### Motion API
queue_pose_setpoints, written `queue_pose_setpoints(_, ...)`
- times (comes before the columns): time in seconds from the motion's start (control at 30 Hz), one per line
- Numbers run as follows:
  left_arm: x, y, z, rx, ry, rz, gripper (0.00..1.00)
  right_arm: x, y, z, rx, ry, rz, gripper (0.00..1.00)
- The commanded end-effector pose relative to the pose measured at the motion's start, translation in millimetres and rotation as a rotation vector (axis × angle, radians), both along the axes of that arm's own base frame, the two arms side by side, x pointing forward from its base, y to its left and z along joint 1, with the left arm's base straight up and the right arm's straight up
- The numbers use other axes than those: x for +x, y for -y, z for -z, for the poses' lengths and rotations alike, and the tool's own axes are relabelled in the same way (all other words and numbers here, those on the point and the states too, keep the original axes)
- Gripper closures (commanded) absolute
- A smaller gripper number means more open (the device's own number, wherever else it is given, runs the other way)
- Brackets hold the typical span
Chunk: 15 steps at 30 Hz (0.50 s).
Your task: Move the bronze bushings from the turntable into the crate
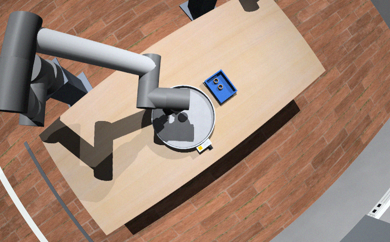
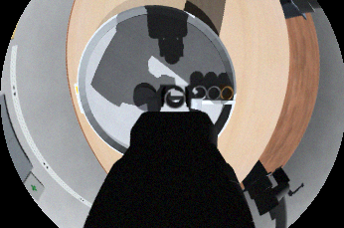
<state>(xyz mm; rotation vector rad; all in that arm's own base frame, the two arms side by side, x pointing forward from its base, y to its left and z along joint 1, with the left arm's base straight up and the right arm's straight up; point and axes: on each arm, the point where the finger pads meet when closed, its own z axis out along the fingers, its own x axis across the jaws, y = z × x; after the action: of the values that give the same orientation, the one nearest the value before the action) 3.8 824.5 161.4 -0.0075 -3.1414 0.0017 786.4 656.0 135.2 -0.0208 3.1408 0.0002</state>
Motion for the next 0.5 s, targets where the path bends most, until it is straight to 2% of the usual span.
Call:
queue_pose_setpoints(0.0,0.1,-0.4,-0.6,0.001,0.000,0.000,0.00,54.0,-21.7,-0.8,0.001,0.000,0.000,1.00)
queue_pose_setpoints(0.07,0.1,-0.4,-0.6,0.001,0.000,0.000,0.00,65.3,-25.8,-0.8,0.001,0.000,0.000,1.00)
queue_pose_setpoints(0.2,0.1,-0.4,-0.6,0.001,0.000,0.000,0.00,70.6,-27.7,-0.8,0.001,0.000,0.000,1.00)
queue_pose_setpoints(0.47,0.1,-0.4,-0.6,0.001,0.000,0.000,0.00,71.7,-28.0,-0.9,0.001,0.000,0.000,1.00)
